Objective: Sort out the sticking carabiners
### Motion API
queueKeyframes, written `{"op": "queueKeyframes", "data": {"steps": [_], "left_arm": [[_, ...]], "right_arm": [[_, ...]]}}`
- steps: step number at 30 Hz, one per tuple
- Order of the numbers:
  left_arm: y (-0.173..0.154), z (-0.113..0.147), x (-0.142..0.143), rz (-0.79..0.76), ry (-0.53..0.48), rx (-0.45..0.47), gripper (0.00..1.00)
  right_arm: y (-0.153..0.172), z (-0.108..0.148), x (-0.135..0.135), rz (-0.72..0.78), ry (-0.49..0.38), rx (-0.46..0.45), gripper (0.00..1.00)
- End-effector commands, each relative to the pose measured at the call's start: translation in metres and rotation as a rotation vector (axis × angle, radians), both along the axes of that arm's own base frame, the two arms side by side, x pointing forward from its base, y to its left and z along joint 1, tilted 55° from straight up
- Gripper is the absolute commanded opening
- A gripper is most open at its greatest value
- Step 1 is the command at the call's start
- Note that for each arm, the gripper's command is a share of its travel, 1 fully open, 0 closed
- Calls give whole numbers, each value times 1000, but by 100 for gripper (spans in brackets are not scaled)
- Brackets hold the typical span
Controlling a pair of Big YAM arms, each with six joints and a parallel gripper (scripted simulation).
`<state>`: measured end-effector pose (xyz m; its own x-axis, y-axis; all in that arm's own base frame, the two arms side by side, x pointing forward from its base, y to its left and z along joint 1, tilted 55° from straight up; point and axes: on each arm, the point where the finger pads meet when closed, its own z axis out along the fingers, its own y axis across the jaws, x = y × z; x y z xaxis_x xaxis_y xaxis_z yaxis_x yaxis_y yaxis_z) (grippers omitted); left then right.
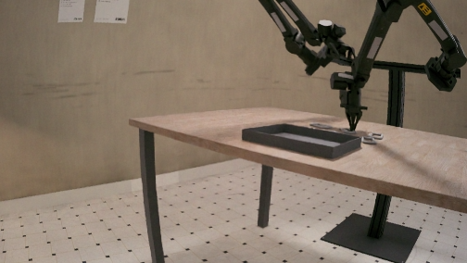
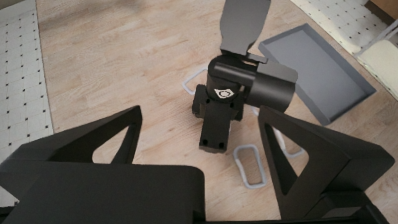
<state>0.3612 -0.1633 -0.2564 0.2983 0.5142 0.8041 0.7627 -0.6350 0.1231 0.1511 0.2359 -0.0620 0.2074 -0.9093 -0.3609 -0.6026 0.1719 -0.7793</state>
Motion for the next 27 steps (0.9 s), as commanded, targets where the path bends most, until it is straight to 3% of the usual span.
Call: {"op": "queueKeyframes", "data": {"steps": [1, 8, 19, 24, 27], "left_arm": [[-4, 1, 1, -9, -9, -4, 0], [-29, 23, -19, -21, -11, -12, 1], [-33, 27, -30, -20, 1, 1, 1], [-42, 37, -33, 4, -33, -34, 1], [-30, 47, -17, 1, 8, 8, 1]], "right_arm": [[4, 2, 0, -1, -3, 18, 100], [4, 2, 0, -1, -3, 18, 100], [4, 2, 0, -1, -3, 18, 100], [4, 2, 0, -1, -3, 18, 100], [4, 2, 0, -1, -3, 18, 100]]}}
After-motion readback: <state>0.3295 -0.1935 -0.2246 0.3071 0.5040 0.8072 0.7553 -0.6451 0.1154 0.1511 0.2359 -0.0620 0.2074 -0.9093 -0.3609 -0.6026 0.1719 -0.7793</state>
